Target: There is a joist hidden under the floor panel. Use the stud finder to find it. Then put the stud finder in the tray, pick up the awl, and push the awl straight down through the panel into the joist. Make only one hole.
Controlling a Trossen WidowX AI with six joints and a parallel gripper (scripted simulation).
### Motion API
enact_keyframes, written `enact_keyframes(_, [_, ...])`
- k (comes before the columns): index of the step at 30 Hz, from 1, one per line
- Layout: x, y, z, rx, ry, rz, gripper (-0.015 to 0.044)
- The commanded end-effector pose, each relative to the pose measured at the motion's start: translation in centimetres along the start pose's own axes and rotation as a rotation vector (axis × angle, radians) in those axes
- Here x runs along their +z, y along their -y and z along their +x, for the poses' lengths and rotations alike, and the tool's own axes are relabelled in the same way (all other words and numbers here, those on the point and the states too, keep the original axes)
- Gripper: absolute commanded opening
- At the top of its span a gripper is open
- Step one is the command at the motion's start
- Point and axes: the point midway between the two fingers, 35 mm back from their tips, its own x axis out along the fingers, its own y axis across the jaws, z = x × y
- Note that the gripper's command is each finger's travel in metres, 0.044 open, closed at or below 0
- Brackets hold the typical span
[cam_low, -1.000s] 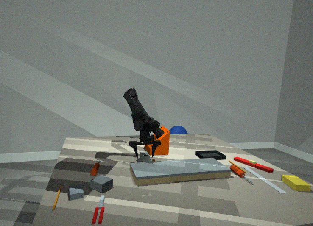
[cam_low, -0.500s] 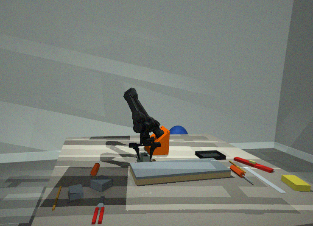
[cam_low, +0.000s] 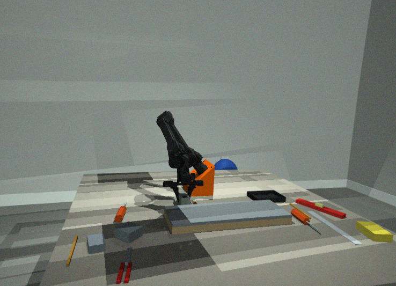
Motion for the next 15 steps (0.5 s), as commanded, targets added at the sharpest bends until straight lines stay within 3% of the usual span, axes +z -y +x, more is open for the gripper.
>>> enact_keyframes(1, [0.0, -0.1, 0.0, 0.004, 0.002, -0.005, 0.0188])
enact_keyframes(5, [0.0, -0.1, 0.0, 0.004, 0.002, -0.005, 0.0162])
enact_keyframes(11, [0.7, -0.2, -1.1, 0.014, 0.000, -0.002, 0.0004])
enact_keyframes(15, [1.4, -0.4, -2.6, 0.021, -0.003, 0.001, 0.0000])
